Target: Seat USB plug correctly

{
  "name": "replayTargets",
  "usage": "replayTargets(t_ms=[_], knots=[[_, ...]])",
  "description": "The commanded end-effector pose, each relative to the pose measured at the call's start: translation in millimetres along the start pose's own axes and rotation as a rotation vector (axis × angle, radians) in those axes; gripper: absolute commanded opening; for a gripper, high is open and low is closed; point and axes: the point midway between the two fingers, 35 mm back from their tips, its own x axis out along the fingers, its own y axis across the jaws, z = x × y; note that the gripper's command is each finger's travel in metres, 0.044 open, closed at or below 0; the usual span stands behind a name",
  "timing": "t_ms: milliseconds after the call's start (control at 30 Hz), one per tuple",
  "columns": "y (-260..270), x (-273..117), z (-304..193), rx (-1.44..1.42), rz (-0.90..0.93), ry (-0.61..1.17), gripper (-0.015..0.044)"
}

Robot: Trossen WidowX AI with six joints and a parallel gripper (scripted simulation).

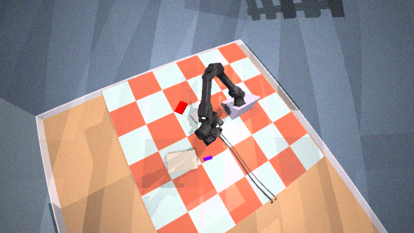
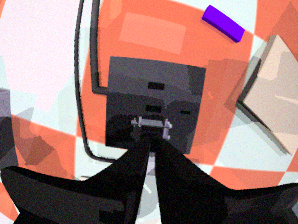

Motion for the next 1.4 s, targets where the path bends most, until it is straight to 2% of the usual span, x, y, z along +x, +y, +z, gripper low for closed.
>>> replayTargets(t_ms=[0,1367], knots=[[0.0,1.1,-0.3,-0.005,-0.001,0.003,0.0000],[0.0,6.1,-0.8,-0.004,-0.001,0.003,0.0000]])
